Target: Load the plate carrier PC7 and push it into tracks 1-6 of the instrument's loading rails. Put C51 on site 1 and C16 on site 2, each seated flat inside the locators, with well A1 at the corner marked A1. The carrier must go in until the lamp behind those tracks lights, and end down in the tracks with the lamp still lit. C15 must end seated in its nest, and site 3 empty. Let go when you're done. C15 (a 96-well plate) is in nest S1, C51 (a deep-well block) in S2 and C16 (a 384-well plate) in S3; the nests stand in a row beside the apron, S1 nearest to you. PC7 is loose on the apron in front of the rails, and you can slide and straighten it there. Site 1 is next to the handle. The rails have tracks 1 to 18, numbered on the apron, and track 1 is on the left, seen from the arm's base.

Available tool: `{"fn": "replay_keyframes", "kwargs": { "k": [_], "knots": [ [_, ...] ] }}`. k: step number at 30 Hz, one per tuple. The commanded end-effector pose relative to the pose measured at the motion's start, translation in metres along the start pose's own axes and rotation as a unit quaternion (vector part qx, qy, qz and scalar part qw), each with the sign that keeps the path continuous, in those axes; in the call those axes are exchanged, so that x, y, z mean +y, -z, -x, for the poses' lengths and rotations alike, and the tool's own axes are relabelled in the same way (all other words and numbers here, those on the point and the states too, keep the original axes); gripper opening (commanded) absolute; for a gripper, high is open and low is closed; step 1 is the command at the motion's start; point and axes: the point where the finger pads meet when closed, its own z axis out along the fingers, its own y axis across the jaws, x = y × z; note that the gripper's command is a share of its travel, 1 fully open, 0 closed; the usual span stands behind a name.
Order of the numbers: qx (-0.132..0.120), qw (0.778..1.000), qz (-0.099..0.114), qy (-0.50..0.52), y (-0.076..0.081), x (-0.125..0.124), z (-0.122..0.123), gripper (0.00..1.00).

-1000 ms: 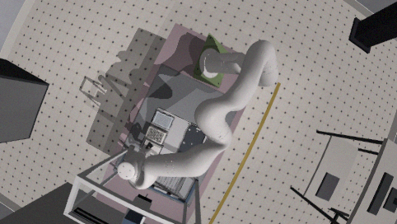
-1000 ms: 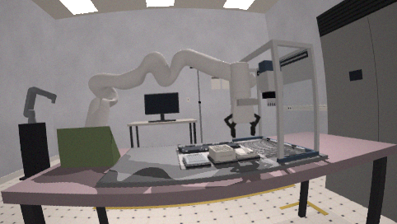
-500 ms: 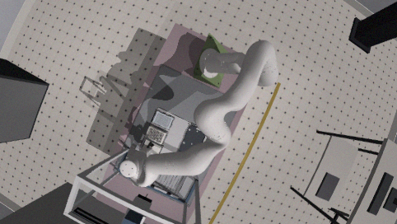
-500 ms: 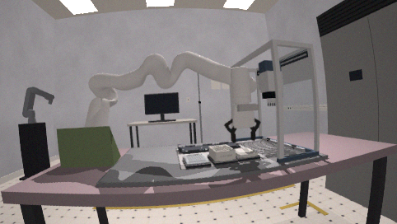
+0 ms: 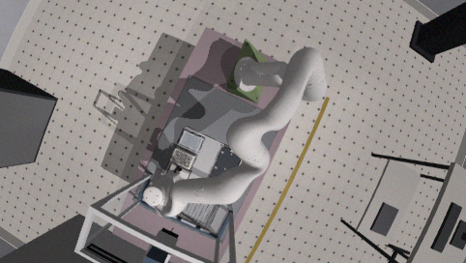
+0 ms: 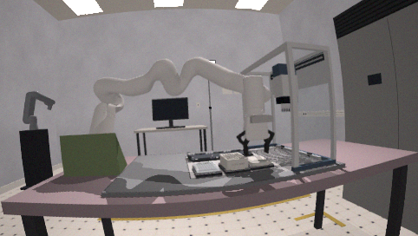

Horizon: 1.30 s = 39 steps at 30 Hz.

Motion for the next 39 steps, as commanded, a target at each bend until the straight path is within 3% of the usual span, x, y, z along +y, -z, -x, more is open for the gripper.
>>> {"fn": "replay_keyframes", "kwargs": {
  "k": [1, 14, 39],
  "knots": [
    [0.000, 1.000, -0.001, 0.000, -0.007, -0.001, 0.000, 1.00],
    [0.000, 1.000, -0.001, 0.000, -0.007, -0.001, 0.000, 1.00],
    [0.000, 1.000, -0.001, 0.000, -0.021, -0.001, 0.000, 1.00]
  ]
}}
